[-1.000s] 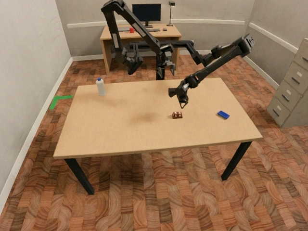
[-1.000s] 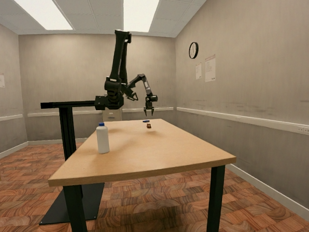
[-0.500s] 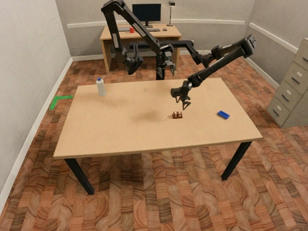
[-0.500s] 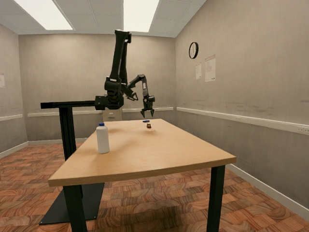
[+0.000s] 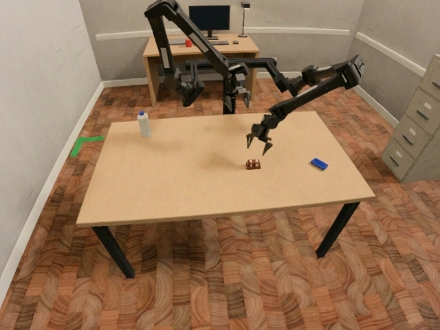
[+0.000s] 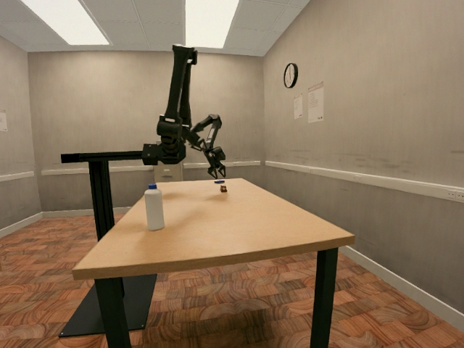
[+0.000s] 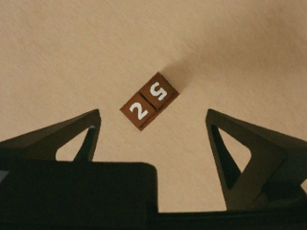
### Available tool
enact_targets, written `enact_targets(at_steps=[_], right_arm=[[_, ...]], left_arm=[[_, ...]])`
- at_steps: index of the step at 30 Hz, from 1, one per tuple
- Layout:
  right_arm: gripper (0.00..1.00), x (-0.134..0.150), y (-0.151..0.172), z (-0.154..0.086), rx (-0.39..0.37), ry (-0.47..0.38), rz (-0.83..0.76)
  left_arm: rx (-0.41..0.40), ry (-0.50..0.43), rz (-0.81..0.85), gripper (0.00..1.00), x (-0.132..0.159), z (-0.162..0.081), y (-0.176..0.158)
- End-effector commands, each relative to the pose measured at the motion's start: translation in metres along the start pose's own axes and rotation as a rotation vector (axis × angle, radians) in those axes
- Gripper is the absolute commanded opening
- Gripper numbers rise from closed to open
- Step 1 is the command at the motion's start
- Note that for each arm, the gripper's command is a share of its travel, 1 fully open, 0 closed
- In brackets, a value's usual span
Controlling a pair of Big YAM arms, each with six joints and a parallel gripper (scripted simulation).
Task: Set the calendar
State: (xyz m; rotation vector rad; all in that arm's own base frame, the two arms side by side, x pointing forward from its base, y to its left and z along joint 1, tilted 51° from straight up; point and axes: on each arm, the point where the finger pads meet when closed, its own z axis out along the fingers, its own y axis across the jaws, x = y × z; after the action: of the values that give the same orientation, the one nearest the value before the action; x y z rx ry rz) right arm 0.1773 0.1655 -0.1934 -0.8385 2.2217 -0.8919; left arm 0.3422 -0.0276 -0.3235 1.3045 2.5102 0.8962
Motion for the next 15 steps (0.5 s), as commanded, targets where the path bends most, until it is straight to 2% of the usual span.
enact_targets(at_steps=[1,6,15], right_arm=[[1.0,-0.01,0.009,0.0,-0.007,-0.01,0.032],[1.0,-0.01,0.009,0.0,-0.007,-0.01,0.032],[1.0,-0.01,0.009,0.0,-0.007,-0.01,0.032]], left_arm=[[-0.028,-0.05,-0.095,1.0,0.0,0.004,0.003],[-0.043,-0.083,-0.097,1.0,-0.01,0.002,0.008],[-0.044,-0.085,-0.092,1.0,-0.012,0.002,0.008]])
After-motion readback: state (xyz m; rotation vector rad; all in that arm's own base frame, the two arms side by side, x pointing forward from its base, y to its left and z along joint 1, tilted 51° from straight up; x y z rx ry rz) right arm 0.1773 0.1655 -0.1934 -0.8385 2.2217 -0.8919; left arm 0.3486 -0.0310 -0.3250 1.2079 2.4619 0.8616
